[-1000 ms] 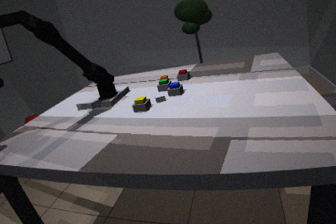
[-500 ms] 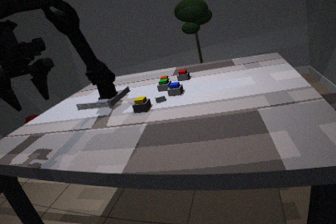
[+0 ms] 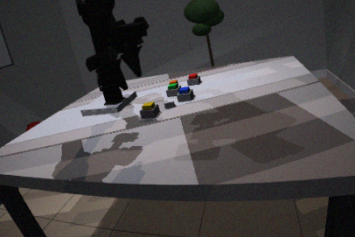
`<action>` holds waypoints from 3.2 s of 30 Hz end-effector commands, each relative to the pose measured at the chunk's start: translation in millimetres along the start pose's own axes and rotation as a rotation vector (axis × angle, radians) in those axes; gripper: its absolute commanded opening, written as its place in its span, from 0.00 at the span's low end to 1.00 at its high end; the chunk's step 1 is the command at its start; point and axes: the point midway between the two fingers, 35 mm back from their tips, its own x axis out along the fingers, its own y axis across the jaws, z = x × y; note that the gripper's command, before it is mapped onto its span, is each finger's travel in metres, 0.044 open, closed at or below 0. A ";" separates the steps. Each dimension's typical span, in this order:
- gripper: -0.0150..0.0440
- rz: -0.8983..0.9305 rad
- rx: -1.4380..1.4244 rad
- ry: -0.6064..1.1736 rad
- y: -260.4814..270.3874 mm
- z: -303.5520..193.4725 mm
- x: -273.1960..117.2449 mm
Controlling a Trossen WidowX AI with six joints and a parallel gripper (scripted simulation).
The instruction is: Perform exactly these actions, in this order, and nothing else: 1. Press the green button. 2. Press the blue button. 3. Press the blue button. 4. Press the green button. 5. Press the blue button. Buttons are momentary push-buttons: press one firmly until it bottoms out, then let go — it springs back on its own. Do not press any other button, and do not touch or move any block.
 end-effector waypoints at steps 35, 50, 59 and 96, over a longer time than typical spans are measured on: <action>0.62 -0.039 -0.002 0.198 338.4 -36.4 100.0; 0.29 -0.039 -0.002 0.198 338.2 -37.0 101.9; 0.29 -0.039 -0.002 0.198 338.1 -38.1 109.1; 0.29 -0.034 -0.004 0.197 337.8 -42.6 132.2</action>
